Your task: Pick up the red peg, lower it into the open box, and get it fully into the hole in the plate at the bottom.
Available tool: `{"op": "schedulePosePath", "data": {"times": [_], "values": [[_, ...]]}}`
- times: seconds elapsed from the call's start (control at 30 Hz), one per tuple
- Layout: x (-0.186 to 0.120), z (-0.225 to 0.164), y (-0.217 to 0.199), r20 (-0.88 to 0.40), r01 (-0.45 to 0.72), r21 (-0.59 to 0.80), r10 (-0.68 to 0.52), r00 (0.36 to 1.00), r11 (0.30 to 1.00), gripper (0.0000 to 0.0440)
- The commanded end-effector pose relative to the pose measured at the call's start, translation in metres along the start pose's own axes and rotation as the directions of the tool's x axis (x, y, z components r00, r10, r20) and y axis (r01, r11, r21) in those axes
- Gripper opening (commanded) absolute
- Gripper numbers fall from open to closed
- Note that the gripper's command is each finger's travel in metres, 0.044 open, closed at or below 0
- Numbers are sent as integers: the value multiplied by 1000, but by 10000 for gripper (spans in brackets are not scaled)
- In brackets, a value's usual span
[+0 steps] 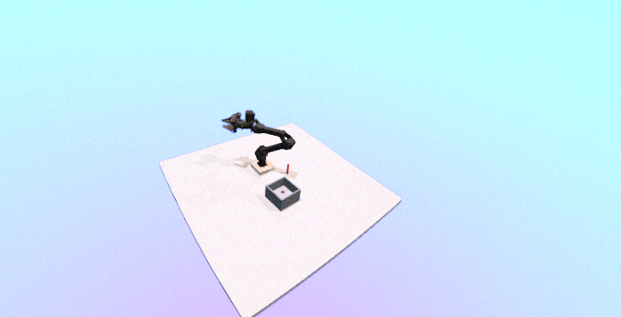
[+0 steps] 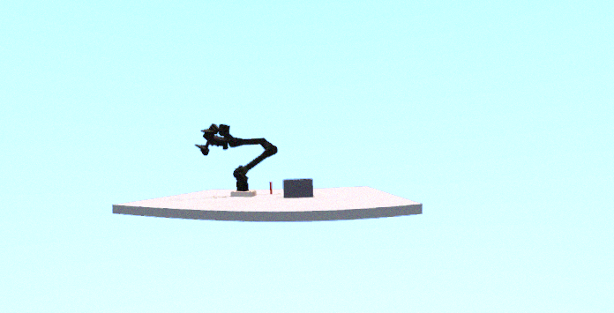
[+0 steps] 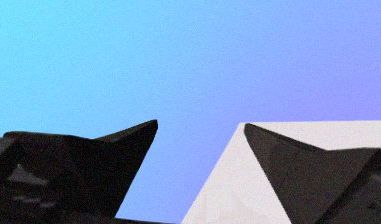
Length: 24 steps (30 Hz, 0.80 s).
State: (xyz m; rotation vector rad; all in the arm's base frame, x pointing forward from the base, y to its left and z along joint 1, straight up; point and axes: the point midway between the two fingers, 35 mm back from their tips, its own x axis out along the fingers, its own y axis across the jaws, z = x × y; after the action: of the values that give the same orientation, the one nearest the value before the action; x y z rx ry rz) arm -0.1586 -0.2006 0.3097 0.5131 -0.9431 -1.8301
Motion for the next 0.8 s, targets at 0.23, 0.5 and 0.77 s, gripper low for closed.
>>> {"op": "schedulePosePath", "data": {"times": [0.23,0.5,0.77], "values": [[5,-70,30,-268,12,125,22,963,992,440],[-10,-124,52,-477,48,159,34,878,986,440],[-41,-172,73,-664,76,143,39,747,987,440]]}}
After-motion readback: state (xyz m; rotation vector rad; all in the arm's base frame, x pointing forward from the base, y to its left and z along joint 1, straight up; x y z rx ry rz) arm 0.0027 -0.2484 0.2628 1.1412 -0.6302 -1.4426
